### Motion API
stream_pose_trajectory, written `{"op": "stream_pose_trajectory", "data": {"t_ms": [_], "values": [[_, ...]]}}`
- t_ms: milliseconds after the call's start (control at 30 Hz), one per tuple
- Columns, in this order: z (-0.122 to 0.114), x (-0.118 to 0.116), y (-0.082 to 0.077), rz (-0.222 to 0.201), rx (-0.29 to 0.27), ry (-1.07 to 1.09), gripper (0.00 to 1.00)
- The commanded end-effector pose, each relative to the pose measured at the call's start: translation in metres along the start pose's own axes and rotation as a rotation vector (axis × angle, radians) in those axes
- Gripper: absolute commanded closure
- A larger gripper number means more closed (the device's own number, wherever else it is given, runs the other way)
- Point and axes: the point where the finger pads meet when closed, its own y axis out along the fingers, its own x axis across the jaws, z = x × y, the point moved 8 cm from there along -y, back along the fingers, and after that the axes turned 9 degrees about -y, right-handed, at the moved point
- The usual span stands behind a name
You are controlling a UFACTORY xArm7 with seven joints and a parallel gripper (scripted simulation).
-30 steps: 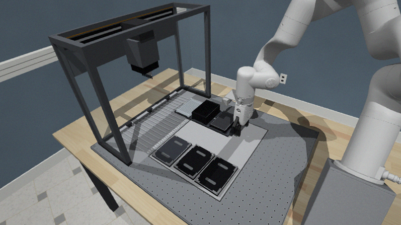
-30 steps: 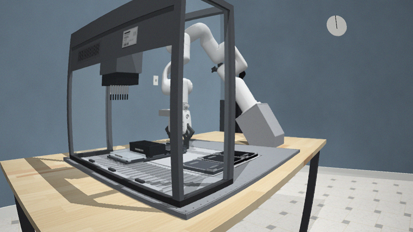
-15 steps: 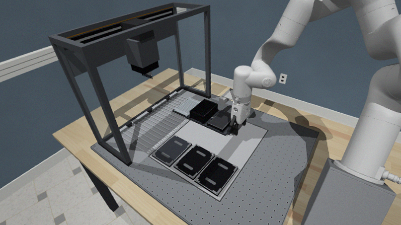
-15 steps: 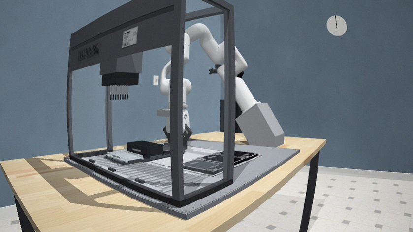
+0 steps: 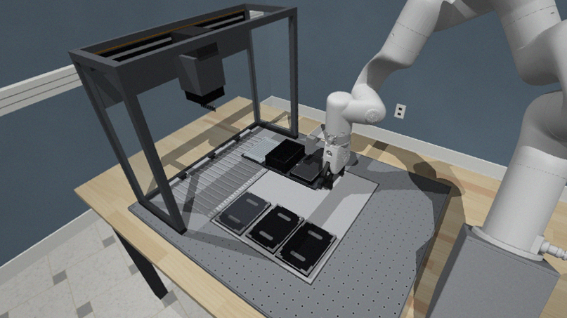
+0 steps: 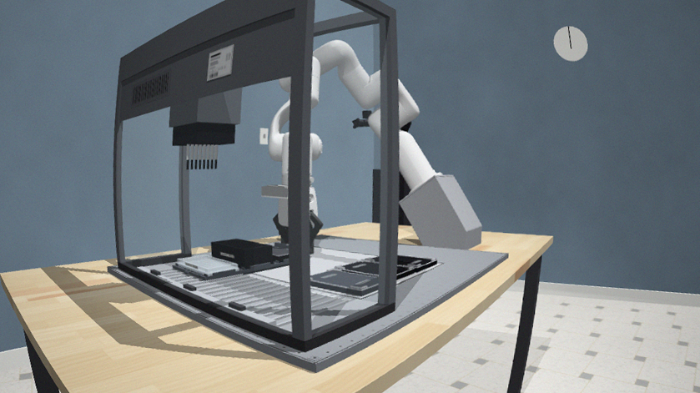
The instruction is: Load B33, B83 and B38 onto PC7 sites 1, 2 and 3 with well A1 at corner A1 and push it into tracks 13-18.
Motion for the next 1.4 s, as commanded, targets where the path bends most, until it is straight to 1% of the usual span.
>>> {"op": "stream_pose_trajectory", "data": {"t_ms": [0, 1367], "values": [[0.005, 0.0, -0.001, 0.0, 0.004, 0.0, 0.18], [0.041, 0.006, -0.002, 0.0, 0.005, 0.0, 0.18]]}}
